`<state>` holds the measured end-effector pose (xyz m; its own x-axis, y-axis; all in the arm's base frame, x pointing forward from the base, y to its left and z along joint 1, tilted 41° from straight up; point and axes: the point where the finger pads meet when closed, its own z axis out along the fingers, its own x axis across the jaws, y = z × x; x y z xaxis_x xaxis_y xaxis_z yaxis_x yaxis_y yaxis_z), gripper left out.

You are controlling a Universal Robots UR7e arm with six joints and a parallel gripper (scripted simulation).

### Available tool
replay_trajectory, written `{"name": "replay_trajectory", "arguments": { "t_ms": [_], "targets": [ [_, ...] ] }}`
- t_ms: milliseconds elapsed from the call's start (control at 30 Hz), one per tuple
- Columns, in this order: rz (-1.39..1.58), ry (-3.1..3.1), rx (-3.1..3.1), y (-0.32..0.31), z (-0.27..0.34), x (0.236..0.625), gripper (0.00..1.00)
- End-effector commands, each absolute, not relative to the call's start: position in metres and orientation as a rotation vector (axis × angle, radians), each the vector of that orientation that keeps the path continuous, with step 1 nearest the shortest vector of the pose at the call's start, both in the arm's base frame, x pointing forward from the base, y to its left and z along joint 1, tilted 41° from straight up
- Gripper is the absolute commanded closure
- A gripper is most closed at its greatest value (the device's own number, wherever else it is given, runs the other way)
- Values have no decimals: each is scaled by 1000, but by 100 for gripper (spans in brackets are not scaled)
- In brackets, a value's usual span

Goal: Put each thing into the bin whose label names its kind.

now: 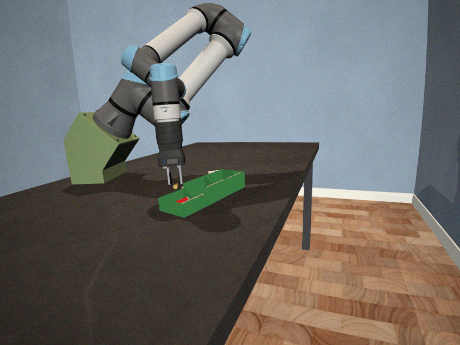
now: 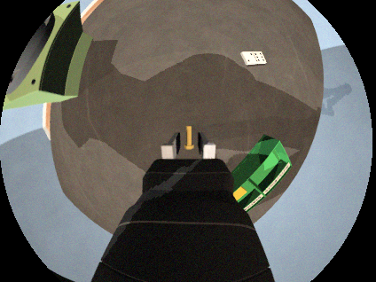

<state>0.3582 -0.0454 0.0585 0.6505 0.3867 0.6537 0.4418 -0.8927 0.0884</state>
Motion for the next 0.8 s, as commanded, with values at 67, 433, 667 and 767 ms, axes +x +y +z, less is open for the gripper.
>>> {"name": "replay_trajectory", "arguments": {
  "t_ms": [67, 433, 667, 767],
  "targets": [
    [-1074, -700, -2783, -44, 56, 360, 38],
    [-1074, -700, -2783, -42, 49, 365, 38],
    [-1074, -700, -2783, -42, 49, 365, 38],
    [-1074, -700, -2783, -42, 49, 365, 38]
  ]
}}
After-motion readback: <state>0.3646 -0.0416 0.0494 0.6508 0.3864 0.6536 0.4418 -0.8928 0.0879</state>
